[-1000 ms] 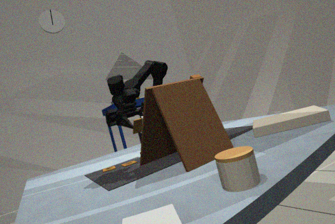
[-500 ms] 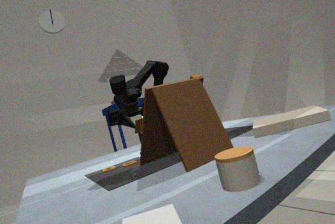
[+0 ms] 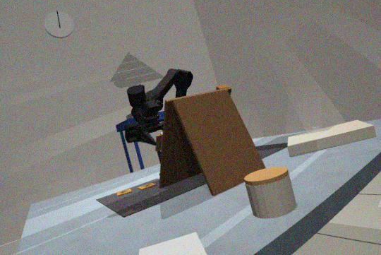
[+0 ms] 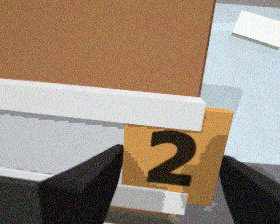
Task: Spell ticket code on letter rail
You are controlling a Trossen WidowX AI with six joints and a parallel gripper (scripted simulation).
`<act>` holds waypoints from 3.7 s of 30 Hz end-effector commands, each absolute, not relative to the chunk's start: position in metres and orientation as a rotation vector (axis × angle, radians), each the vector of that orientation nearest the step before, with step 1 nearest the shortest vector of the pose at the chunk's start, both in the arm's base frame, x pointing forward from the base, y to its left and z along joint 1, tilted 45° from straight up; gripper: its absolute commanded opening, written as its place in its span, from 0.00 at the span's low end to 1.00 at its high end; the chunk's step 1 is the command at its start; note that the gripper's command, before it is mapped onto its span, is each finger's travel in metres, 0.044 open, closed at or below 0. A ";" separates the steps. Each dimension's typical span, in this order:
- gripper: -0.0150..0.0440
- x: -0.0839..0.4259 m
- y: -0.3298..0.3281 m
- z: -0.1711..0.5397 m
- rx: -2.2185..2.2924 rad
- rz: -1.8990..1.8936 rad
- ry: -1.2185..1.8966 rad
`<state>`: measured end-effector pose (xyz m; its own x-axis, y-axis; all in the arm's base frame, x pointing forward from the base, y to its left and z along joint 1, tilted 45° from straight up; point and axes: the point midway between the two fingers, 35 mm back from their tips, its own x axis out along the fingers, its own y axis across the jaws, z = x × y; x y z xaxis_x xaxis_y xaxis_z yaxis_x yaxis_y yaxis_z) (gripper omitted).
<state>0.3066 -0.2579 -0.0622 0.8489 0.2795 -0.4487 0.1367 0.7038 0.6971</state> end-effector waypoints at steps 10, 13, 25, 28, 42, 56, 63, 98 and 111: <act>0.25 0.307 -0.253 -0.059 0.804 0.080 0.570; 0.25 0.307 -0.253 -0.058 0.804 0.080 0.570; 0.25 0.309 -0.249 -0.053 0.804 0.080 0.570; 0.25 0.309 -0.247 -0.052 0.804 0.080 0.570; 0.25 0.310 -0.240 -0.046 0.805 0.080 0.570; 0.25 0.311 -0.233 -0.040 0.806 0.081 0.570; 0.25 0.312 -0.230 -0.036 0.806 0.081 0.570; 0.25 0.315 -0.214 -0.021 0.807 0.081 0.570; 0.25 0.316 -0.208 -0.015 0.808 0.081 0.570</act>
<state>0.3165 -0.2106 -0.0158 0.8485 0.2818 -0.4479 0.1372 0.7004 0.7005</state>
